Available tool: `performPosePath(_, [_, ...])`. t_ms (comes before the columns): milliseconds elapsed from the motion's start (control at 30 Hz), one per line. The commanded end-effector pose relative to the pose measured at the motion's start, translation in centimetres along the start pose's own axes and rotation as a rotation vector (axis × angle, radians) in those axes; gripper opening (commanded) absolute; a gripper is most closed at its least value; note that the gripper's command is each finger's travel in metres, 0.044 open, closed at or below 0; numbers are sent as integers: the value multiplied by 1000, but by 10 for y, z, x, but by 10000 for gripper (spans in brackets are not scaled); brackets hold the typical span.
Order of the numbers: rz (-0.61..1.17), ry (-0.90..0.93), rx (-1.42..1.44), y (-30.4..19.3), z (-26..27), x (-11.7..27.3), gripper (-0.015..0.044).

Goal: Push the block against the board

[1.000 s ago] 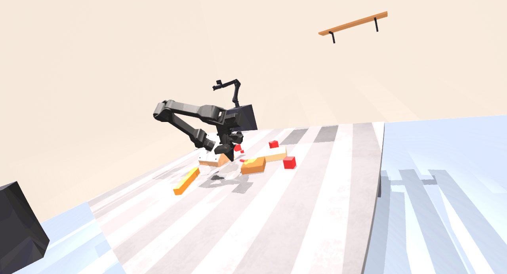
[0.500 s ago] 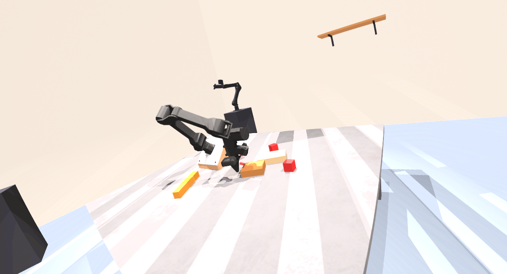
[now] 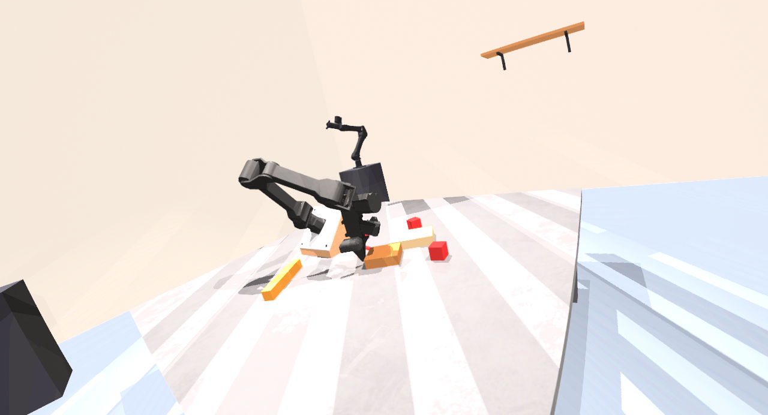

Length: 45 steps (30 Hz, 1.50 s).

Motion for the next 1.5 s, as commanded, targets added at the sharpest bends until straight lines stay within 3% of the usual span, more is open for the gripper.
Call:
performPosePath(0, [3, -2, -2, 6, 0, 0, 0])
performPosePath(1467, [0, -1, -4, 61, 12, 0, 0])
Point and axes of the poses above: the point midway between the two fingers, 35 mm back from their tips, its own x axis back along the fingers, its own z axis across the jaws, y = z × x, the point moved 5 cm from there along x, back along the fingers, and after that the axes turned 12 degrees about -x, right-handed, at the moved point
